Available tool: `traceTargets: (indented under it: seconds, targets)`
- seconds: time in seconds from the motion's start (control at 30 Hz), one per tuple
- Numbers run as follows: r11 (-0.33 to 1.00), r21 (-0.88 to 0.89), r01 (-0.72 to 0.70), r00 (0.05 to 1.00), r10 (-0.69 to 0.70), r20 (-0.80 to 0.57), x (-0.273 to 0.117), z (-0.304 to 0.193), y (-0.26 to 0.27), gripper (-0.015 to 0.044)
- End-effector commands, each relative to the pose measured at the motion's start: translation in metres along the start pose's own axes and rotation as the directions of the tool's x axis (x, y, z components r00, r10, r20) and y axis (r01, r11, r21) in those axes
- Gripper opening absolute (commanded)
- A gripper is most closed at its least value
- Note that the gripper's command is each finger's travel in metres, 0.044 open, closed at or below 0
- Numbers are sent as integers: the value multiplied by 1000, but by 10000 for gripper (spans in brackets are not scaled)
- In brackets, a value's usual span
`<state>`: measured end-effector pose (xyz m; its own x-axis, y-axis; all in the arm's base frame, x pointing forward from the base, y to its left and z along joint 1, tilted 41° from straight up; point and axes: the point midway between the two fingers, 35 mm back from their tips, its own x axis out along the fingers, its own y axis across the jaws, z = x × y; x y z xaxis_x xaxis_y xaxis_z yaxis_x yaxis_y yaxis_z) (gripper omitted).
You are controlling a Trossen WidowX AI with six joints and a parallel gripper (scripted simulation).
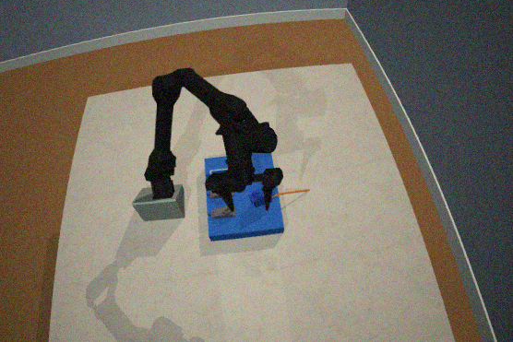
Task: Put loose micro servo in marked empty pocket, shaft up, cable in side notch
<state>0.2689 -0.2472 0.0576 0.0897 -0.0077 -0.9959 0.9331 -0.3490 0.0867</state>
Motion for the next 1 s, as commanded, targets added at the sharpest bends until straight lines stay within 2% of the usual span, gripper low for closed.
traceTargets:
  seconds: [0.0, 0.5, 0.97]
  targets:
    - [997, 79, 16, 998, -11, -66, 4, -17, 5, 440]
    - [890, 391, 235, 941, -108, -322, 17, -90, 10, 440]
    - [623, 578, 527, 826, -216, -520, 20, -154, 4, 440]
